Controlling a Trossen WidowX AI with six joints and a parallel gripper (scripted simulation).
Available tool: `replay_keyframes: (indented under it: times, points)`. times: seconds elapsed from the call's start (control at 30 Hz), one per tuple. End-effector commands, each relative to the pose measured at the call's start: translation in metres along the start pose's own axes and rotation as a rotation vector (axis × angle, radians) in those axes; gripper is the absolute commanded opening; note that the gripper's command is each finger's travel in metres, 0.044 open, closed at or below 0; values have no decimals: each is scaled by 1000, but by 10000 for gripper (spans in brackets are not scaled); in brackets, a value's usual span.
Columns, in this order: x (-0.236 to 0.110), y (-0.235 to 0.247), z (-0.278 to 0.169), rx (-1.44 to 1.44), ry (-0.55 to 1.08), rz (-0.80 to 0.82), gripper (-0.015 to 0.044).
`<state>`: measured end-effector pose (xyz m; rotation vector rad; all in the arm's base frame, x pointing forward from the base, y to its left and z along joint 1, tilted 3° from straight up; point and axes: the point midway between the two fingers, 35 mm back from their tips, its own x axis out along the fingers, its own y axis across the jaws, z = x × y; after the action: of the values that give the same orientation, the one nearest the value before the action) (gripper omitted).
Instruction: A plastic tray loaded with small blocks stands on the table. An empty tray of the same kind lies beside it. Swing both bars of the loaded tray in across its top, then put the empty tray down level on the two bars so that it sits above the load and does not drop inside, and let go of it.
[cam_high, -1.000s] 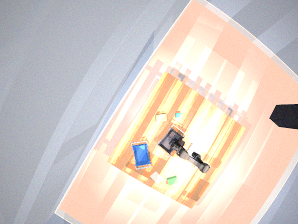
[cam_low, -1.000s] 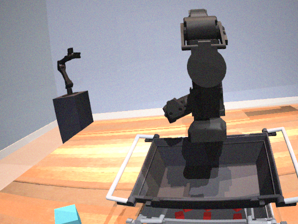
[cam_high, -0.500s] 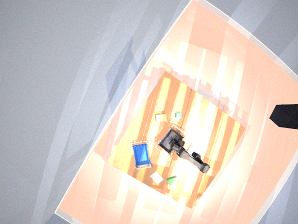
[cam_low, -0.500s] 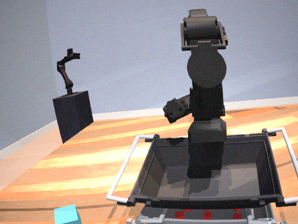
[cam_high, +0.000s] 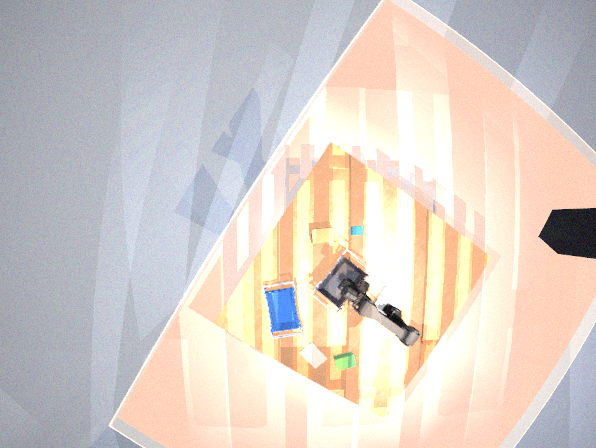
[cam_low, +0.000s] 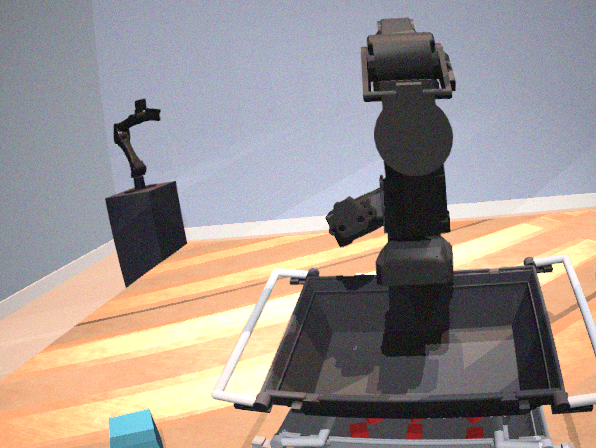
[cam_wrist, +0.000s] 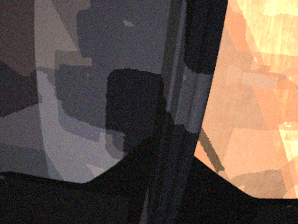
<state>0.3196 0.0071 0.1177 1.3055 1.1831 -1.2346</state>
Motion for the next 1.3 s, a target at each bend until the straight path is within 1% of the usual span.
replay_keyframes:
  times: [0.0,0.4,0.43,0.77,1.27]
  points:
    - [7,-6,0,5,0,-33,0]
    - [7,-6,0,5,0,-33,0]
    - [0,0,0,0,0,-1,0]
    - [14,-9,0,5,0,-32,0]
    - [14,-9,0,5,0,-33,0]
